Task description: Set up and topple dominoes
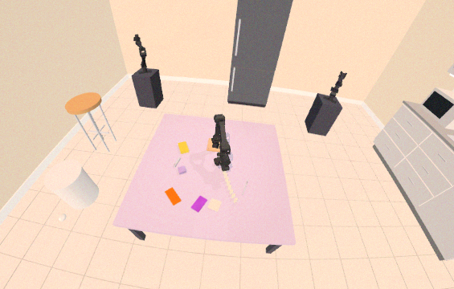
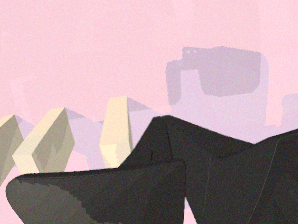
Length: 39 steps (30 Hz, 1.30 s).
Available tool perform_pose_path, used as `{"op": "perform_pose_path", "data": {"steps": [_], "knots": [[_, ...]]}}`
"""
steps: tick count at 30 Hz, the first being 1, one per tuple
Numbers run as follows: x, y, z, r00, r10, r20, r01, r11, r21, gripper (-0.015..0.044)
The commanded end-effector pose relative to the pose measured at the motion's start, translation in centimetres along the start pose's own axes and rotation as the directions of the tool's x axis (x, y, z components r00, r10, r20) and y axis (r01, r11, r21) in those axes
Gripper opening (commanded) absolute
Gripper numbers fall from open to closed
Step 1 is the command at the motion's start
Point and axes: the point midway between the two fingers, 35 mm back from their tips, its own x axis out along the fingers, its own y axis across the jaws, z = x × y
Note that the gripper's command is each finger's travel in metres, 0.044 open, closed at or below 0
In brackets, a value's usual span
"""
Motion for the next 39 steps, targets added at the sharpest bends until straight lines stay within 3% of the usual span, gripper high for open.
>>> {"op": "perform_pose_path", "data": {"steps": [1,11,17,22,39], "knots": [[-0.1,0.8,-0.1,1.0,0.004,-0.003,-0.004,1.0,0.003,0.0],[-0.3,1.5,0.3,1.0,0.006,0.004,-0.006,1.0,-0.004,0.0],[-3.2,2.7,1.9,0.999,0.026,0.018,-0.025,0.998,-0.053,0.0],[-5.9,3.9,0.0,1.0,0.007,-0.002,-0.007,1.0,0.001,0.0],[-6.0,3.9,-0.1,1.0,0.006,-0.003,-0.006,1.0,0.003,0.0]]}}
